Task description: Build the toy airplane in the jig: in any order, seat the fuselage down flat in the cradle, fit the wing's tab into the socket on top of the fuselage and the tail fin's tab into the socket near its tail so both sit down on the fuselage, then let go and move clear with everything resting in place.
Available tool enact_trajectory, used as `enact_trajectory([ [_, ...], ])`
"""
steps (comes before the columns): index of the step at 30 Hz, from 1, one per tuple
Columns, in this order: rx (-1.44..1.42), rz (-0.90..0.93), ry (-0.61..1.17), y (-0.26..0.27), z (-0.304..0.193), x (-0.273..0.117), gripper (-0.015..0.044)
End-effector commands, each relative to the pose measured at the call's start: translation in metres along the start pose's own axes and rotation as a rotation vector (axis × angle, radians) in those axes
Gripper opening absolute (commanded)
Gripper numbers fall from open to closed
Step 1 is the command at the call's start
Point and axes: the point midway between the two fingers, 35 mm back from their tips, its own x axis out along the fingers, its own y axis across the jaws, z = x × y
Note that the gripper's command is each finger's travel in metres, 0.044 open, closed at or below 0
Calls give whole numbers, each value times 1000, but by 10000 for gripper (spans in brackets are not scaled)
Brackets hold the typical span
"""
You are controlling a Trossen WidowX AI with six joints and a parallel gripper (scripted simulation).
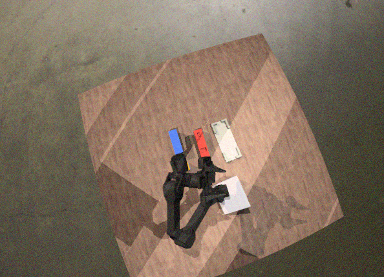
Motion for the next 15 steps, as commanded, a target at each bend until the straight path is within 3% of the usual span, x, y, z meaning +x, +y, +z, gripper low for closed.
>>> enact_trajectory([
  [1,0,0,0,0,0,0,426],
  [4,38,-19,-123,-14,19,0,440],
  [9,174,29,-559,-53,89,-16,440],
  [15,340,334,-1069,-82,165,-66,440],
])
